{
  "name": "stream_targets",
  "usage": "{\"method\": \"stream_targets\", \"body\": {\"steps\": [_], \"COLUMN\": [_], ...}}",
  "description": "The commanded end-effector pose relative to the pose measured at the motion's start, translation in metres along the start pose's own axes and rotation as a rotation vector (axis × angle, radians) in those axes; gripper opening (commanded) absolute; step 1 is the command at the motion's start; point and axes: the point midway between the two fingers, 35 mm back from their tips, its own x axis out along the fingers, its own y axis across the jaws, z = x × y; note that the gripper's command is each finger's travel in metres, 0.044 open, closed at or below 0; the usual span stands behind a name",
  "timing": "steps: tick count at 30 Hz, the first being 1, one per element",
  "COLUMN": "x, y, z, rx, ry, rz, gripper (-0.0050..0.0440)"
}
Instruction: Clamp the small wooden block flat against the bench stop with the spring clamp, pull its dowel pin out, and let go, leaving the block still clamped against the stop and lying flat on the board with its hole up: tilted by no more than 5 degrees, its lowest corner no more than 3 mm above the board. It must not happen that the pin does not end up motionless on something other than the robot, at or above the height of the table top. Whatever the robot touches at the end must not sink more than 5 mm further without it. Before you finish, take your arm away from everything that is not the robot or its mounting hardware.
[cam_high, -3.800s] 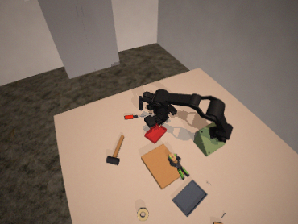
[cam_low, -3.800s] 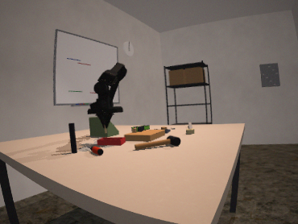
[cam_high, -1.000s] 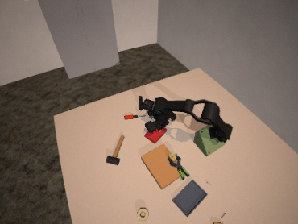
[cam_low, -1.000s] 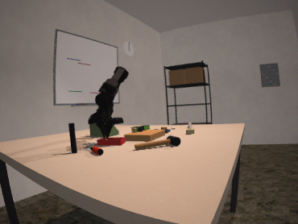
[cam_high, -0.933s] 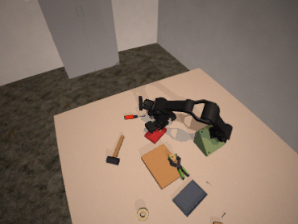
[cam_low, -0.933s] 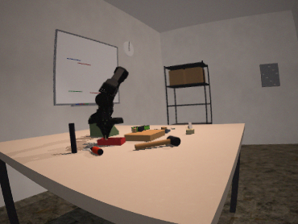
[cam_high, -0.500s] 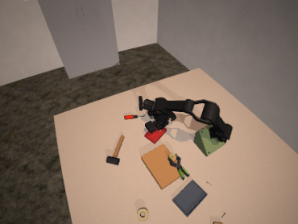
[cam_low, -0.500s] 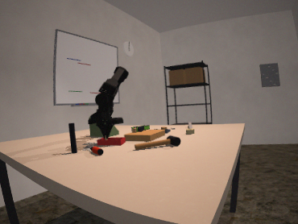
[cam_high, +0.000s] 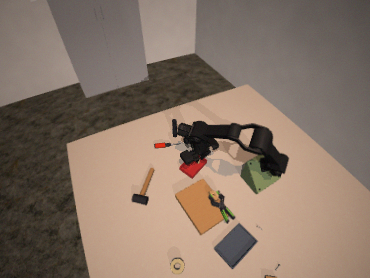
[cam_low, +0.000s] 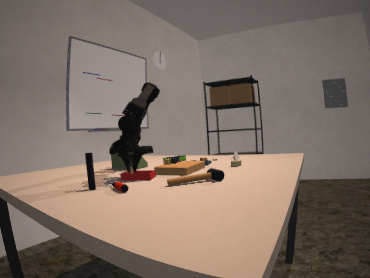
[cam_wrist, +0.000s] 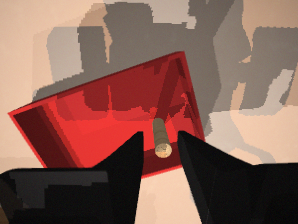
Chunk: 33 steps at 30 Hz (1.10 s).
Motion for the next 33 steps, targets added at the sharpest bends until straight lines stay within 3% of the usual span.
{"method": "stream_targets", "body": {"steps": [1,12,19,26,33], "x": [0.0,-0.001,-0.022,-0.053,-0.05], "y": [0.0,0.0,-0.001,-0.004,-0.004], "z": [0.0,0.0,0.0,-0.003,-0.003], "rx": [0.0,0.0,0.0,-0.001,0.005], "ry": [0.0,0.0,0.0,0.002,0.008], "rz": [0.0,0.0,0.0,0.0,0.0], "gripper": [0.012,0.012,0.012,0.019,0.025]}}
